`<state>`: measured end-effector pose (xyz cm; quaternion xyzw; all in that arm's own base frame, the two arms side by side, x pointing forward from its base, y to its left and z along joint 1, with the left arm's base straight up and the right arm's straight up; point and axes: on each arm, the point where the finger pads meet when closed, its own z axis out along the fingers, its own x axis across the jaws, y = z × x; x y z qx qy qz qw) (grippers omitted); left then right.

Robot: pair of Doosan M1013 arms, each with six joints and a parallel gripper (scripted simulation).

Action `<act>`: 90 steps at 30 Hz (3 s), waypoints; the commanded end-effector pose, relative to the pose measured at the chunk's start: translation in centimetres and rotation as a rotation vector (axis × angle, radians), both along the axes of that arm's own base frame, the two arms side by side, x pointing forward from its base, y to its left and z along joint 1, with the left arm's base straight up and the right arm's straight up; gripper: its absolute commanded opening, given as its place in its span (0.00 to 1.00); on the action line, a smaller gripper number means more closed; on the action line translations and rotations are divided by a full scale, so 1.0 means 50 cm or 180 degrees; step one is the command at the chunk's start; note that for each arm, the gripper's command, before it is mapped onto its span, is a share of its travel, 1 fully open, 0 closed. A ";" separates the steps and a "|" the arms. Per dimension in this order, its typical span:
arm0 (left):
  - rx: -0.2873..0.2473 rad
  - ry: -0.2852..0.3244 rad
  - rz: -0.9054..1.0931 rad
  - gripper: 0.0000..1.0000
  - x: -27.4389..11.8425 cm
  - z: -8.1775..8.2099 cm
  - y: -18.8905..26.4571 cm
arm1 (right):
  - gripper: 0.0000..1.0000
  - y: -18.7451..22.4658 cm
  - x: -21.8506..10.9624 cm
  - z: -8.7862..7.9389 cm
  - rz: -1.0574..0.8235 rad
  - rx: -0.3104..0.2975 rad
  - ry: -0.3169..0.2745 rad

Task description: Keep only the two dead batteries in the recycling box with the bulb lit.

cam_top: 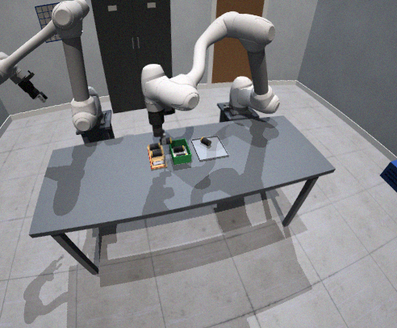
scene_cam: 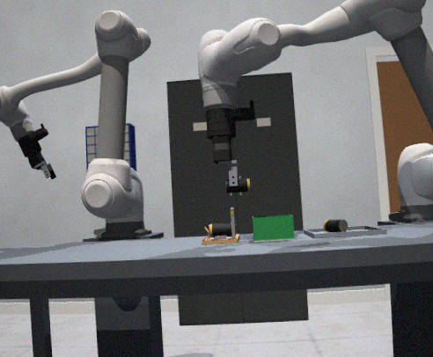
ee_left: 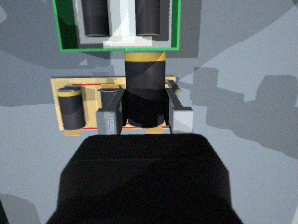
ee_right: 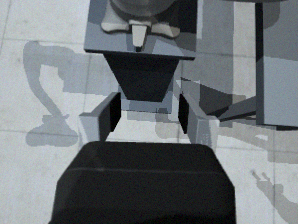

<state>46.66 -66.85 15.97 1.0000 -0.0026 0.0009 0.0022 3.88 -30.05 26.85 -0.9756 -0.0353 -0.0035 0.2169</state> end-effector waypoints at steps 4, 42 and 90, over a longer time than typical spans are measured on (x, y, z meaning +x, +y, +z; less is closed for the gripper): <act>0.0009 0.0002 0.0002 0.57 0.022 0.003 -0.097 | 1.00 -0.001 0.000 0.001 -0.0001 -0.0003 -0.0001; 0.0009 0.0002 0.0003 0.57 0.024 -0.039 -0.112 | 1.00 -0.001 0.000 0.001 -0.0001 -0.0003 -0.0001; 0.0009 0.0002 0.0003 0.57 0.025 -0.120 -0.112 | 1.00 -0.001 0.000 0.001 -0.0001 -0.0003 -0.0001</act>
